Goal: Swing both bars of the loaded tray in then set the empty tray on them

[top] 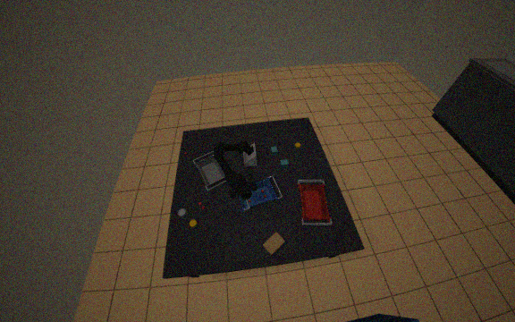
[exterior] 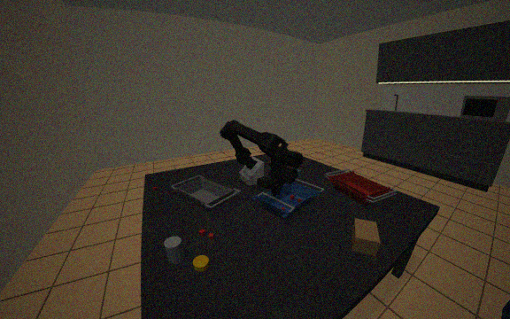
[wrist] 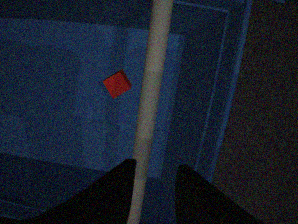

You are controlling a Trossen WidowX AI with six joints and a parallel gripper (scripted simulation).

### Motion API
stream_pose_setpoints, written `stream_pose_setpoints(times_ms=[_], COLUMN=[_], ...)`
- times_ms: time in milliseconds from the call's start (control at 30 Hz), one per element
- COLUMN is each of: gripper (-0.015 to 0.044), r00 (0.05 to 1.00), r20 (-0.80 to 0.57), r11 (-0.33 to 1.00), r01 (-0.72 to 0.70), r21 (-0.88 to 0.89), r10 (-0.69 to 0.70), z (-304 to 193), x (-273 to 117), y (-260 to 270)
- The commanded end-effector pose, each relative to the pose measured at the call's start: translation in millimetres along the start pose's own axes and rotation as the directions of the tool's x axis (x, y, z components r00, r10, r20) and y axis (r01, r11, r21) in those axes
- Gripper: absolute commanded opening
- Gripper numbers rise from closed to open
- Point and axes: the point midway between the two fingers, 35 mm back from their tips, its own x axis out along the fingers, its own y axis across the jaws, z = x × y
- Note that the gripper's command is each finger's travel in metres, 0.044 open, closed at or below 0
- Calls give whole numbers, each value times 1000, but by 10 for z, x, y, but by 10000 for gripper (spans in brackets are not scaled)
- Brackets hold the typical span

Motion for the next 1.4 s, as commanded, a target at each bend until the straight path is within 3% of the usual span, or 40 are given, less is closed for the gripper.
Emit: stream_pose_setpoints(times_ms=[0,233,267,533,800,1100,1367], gripper=[89,89,89,89,89,89,89], r00=[1000,1000,1000,1000,1000,1000,1000], r20=[6,5,0,11,10,10,10], r11=[1000,1000,1000,1000,1000,1000,1000], r01=[-2,0,0,-20,-14,-13,-13], r21=[3,1,-4,1,12,13,13], r10=[2,0,0,20,14,13,13], z=[30,-5,24,232,44,31,45], x=[-173,-845,-581,-409,-111,-72,277], y=[6,11,35,1238,2517,2563,2568])
